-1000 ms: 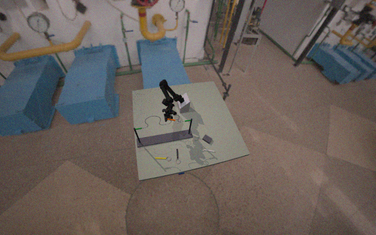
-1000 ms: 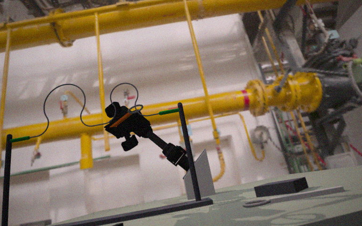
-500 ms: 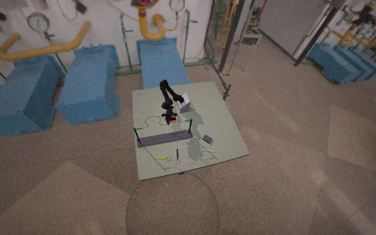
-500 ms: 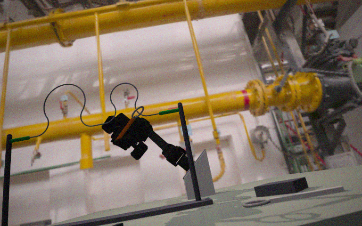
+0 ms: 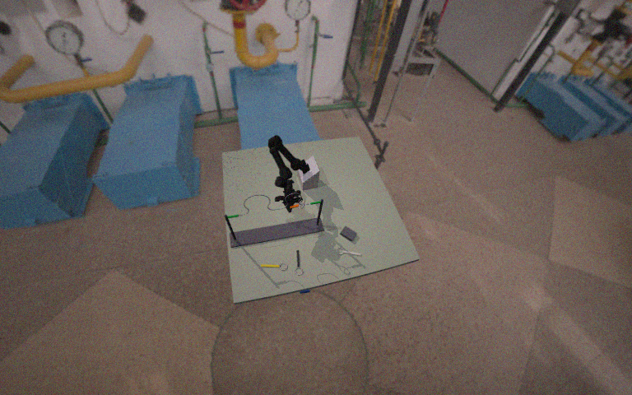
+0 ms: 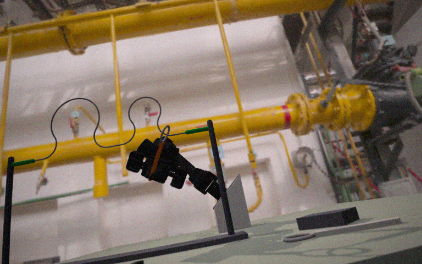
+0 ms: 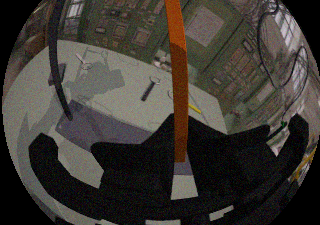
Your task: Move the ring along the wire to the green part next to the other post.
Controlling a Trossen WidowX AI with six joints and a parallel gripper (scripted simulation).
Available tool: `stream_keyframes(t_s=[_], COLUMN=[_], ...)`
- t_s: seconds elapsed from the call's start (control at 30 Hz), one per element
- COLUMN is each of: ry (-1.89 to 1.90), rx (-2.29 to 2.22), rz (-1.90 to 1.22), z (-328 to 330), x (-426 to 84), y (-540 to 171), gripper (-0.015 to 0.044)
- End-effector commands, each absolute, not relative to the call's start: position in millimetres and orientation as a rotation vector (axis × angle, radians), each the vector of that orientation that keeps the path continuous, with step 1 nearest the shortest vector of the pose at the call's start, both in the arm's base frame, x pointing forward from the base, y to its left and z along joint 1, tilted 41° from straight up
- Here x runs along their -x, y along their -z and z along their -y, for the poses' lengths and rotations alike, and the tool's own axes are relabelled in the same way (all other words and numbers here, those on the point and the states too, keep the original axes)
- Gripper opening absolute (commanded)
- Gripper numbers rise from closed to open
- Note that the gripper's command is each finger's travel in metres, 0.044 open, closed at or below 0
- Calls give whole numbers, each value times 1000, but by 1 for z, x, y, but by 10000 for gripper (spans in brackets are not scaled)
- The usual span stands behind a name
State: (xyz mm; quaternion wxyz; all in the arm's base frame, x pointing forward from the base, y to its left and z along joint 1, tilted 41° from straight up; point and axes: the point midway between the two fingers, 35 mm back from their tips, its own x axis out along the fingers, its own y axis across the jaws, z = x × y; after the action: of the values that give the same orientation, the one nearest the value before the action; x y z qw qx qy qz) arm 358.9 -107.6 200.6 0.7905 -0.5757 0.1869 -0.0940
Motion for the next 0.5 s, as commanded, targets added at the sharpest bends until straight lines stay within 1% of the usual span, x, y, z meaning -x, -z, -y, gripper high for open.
stream_keyframes(t_s=[0.0,0.47], ry=[173,103], rx=[1139,864], rz=[-405,-405], z=[103,80], x=[-360,-361], y=[-184,-144], gripper=[-150,-150])
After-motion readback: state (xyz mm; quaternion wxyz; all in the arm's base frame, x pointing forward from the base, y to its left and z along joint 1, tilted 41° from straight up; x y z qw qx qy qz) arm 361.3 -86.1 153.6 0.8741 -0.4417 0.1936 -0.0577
